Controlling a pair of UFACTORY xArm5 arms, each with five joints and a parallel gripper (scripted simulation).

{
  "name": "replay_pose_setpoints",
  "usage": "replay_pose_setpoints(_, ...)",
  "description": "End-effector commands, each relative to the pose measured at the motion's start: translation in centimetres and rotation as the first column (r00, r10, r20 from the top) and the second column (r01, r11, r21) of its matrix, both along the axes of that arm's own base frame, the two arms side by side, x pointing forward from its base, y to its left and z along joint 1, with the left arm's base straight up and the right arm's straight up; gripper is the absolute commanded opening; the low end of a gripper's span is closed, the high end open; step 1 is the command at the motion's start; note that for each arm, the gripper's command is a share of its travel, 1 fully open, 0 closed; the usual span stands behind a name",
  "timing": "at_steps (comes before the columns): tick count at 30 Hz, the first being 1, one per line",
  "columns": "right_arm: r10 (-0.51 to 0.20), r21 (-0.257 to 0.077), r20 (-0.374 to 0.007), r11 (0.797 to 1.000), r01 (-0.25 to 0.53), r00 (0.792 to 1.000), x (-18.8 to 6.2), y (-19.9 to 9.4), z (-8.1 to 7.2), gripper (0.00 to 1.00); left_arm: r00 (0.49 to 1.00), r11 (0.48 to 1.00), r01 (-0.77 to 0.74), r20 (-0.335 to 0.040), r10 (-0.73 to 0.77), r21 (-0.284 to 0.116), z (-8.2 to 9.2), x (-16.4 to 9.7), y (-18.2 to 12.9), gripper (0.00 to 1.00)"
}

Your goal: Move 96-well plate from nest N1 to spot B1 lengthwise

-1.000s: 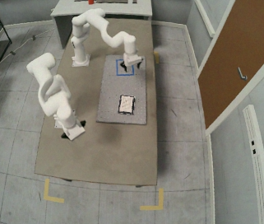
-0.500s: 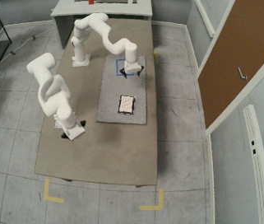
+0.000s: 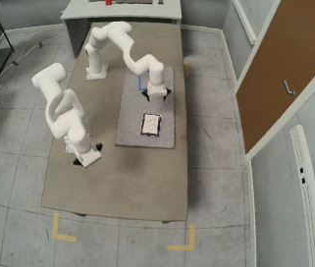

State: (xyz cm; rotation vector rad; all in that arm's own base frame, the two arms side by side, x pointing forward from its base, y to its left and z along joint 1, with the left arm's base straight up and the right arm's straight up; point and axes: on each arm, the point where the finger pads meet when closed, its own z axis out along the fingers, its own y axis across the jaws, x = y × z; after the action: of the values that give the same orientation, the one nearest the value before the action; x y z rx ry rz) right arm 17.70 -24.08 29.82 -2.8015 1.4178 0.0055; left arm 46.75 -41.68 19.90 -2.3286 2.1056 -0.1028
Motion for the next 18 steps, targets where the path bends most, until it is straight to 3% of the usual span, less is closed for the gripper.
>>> replay_pose_setpoints(1,0.000,-0.003,0.002,1.000,0.000,1.000,0.0,-0.1,0.1,1.00,0.998,0.998,0.066,-0.011,-0.066,0.013,-0.9,-0.1,-1.4,1.00)
replay_pose_setpoints(18,0.000,-0.003,0.002,1.000,0.000,1.000,0.0,-0.1,0.1,1.00,0.985,0.985,0.168,-0.036,-0.167,0.034,-5.1,-1.5,-5.7,1.00)
